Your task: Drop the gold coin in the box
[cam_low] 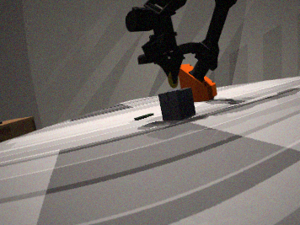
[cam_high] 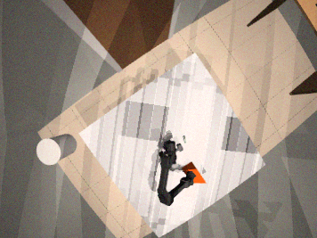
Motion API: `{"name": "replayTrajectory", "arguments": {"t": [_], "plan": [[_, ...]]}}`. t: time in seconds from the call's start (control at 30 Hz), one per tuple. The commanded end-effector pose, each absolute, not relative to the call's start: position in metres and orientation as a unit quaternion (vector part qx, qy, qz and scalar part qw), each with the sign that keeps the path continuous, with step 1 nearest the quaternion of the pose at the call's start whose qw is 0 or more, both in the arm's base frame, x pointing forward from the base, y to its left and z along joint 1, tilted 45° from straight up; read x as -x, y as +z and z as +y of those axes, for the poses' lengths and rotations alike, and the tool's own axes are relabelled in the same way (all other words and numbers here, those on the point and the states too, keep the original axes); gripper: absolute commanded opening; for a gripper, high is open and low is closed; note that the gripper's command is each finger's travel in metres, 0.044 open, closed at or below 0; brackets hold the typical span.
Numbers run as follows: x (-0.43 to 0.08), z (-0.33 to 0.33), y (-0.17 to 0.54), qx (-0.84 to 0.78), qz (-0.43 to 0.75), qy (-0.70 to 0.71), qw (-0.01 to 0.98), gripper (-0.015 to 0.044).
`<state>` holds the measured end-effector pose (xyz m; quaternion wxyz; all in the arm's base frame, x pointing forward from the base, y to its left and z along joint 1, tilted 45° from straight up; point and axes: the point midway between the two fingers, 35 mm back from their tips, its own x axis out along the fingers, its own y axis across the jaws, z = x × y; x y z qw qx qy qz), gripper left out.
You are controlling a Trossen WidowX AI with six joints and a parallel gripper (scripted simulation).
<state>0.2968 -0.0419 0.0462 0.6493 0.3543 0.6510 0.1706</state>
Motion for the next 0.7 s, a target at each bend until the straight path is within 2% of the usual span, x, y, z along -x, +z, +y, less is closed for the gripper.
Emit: {"name": "replayTrajectory", "arguments": {"t": [0.0, 0.33, 0.53, 0.67], "plan": [[-0.2970, -0.0393, 0.0450, -0.357, 0.650, 0.171, 0.648, 0.0000], [-0.2973, -0.0364, 0.0412, -0.358, 0.650, 0.170, 0.648, 0.0000], [-0.2971, -0.0386, 0.0424, -0.355, 0.651, 0.170, 0.650, 0.0157], [-0.2971, -0.0386, 0.0424, -0.355, 0.651, 0.170, 0.650, 0.0161]]}}
